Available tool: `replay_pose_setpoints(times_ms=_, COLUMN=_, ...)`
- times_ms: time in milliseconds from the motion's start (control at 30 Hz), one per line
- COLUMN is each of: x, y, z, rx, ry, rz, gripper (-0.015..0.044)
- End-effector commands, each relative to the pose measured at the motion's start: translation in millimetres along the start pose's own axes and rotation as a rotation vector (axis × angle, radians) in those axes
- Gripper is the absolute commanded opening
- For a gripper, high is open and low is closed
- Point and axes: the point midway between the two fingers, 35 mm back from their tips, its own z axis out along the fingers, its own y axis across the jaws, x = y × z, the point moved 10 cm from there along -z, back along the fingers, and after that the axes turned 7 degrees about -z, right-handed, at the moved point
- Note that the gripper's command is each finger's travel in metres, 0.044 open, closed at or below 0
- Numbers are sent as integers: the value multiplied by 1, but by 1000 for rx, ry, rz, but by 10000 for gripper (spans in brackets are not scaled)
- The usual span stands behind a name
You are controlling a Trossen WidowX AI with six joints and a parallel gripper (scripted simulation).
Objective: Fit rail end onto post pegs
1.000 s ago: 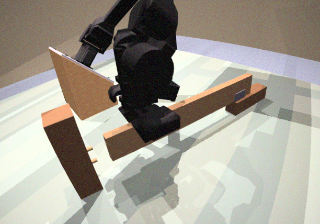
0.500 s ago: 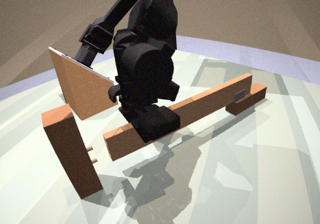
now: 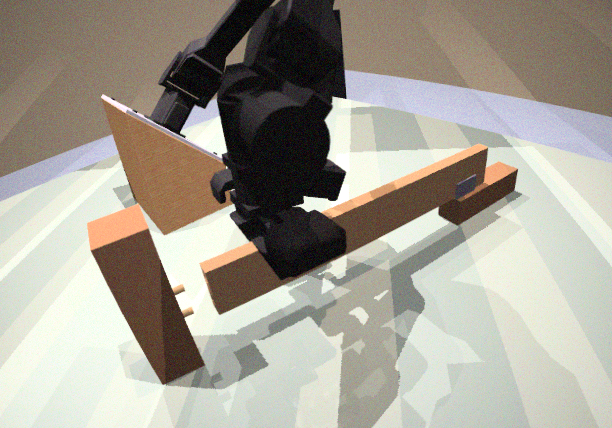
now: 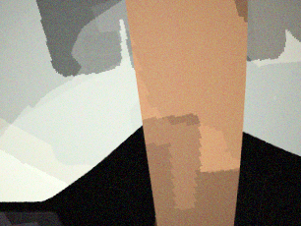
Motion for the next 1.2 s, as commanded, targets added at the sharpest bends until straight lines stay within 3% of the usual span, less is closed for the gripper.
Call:
replay_pose_setpoints(times_ms=0, x=3, y=0, z=-2, rx=6, ry=-2, rz=1, gripper=0)
replay_pose_setpoints(times_ms=1167, x=14, y=1, z=-2, rx=6, ry=-1, rz=1, gripper=0)
